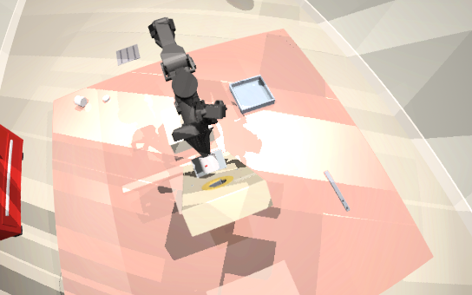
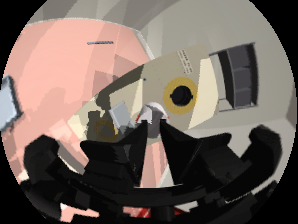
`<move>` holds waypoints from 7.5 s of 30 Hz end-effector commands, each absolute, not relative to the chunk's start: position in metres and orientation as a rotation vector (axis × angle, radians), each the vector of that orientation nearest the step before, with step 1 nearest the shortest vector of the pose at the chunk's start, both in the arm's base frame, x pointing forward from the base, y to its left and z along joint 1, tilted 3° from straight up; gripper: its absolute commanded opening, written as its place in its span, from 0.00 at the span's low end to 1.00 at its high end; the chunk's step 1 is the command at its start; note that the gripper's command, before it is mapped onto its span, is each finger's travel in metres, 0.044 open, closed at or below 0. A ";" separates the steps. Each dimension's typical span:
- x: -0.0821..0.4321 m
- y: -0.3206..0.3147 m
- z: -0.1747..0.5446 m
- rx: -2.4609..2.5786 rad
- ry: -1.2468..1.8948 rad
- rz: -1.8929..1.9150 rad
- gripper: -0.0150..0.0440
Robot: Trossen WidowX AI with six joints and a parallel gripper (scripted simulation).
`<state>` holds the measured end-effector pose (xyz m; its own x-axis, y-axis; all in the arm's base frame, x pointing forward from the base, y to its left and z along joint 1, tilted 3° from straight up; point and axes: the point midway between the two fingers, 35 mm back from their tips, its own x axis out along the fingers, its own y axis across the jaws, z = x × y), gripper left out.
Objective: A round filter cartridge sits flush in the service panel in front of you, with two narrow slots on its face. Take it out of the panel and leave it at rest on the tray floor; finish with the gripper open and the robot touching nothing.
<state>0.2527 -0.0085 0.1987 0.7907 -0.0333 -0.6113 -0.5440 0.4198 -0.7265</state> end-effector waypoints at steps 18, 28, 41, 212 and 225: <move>0.249 -0.009 0.191 -1.103 0.601 0.339 0.41; 0.288 -0.010 0.257 -1.103 0.599 0.337 0.41; 0.288 -0.009 0.331 -1.091 0.596 0.334 0.86; 0.134 0.238 0.213 -0.547 0.960 1.022 0.25; 0.099 0.260 0.184 -0.618 0.924 1.156 0.25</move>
